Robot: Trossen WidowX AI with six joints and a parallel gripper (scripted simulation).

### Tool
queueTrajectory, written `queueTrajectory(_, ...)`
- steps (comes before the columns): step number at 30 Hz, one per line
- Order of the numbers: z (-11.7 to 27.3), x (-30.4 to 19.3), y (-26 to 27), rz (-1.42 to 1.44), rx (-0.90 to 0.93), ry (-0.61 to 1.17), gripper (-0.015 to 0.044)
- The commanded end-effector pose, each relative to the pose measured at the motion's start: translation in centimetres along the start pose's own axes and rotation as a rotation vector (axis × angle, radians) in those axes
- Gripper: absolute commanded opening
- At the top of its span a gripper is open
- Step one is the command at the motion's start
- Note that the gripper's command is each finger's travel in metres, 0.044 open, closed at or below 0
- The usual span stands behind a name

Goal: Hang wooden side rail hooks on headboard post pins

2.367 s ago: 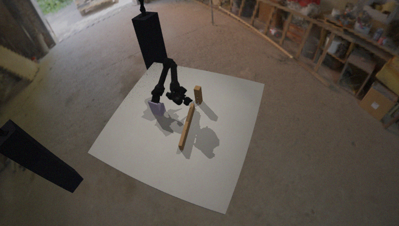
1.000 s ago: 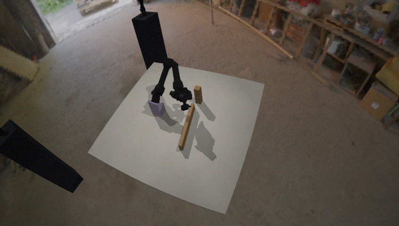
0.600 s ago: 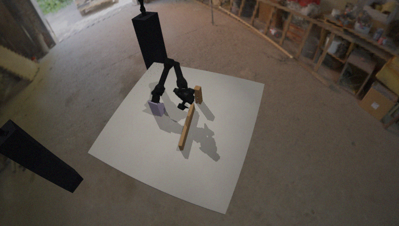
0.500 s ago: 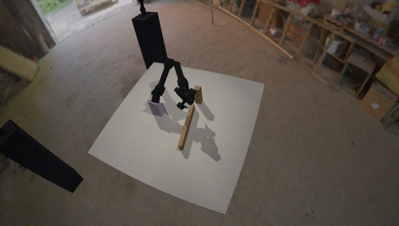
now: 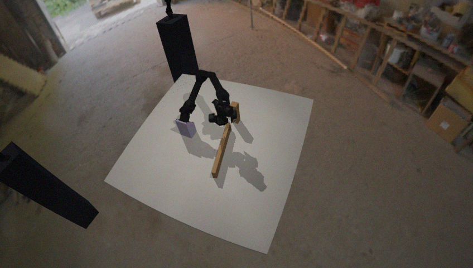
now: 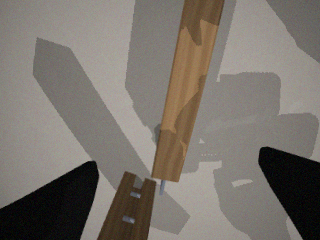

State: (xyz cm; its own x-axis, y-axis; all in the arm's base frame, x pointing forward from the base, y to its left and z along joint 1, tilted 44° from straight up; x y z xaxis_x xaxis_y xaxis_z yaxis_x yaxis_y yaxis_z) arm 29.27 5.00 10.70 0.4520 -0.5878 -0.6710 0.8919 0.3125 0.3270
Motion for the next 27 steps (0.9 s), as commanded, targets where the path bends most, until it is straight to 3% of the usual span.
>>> queueTrajectory(1,0.5,0.3,0.5,-0.255,-0.079,-0.060,0.0440)
queueTrajectory(11,0.5,0.3,0.5,-0.255,-0.079,-0.060,0.0440)
queueTrajectory(16,-2.8,0.5,0.2,-0.255,-0.078,-0.059,0.0440)
queueTrajectory(27,-4.5,0.5,0.1,-0.255,-0.078,-0.058,0.0440)
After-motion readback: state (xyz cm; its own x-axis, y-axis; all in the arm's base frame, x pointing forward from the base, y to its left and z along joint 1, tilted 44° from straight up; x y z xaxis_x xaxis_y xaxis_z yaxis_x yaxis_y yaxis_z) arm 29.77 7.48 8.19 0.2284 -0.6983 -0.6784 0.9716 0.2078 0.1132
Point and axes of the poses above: the point midway between the two fingers, 35 mm back from their tips, its own z axis back along the fingers, its own y axis across the jaws, x = y × z, the point moved 3 cm from there along z, back along the fingers, and after that the axes turned 7 degrees about -z, right-handed, at the moved point
